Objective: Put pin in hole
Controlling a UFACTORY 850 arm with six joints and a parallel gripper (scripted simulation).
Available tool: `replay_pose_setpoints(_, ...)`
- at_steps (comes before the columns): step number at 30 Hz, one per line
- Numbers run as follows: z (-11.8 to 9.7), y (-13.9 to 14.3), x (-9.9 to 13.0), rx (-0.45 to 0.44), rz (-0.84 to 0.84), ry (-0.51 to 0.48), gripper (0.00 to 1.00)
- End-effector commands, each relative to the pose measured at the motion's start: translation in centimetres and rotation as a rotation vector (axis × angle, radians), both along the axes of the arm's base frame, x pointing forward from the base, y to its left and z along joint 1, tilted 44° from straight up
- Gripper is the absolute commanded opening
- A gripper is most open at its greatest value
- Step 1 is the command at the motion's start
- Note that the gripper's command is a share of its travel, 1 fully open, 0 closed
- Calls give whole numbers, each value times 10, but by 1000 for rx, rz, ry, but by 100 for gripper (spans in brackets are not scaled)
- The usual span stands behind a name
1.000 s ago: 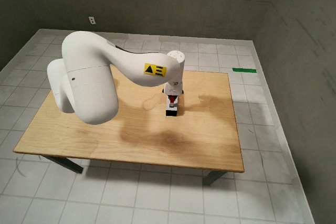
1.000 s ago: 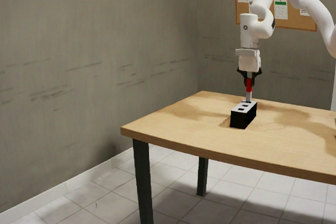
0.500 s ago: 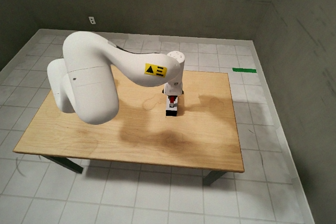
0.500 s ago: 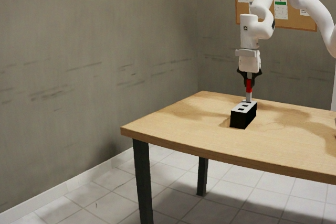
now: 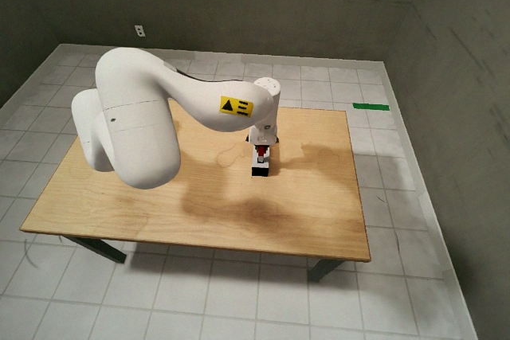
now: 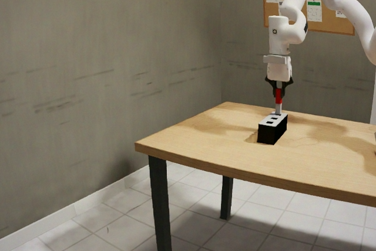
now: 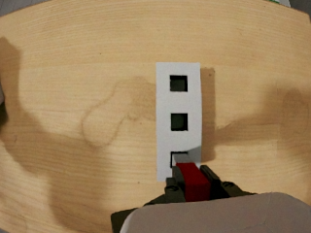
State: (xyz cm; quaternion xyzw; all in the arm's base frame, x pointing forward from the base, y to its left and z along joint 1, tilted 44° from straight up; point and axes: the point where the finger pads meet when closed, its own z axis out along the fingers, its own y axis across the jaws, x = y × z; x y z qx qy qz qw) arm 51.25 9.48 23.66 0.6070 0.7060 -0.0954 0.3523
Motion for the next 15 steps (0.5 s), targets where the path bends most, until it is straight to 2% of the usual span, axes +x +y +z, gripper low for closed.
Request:
replay_pose_setpoints(1,1,1,0,1,1,-1,0)
replay_pose_setpoints(15,-2,-1,3,1,1,-1,0)
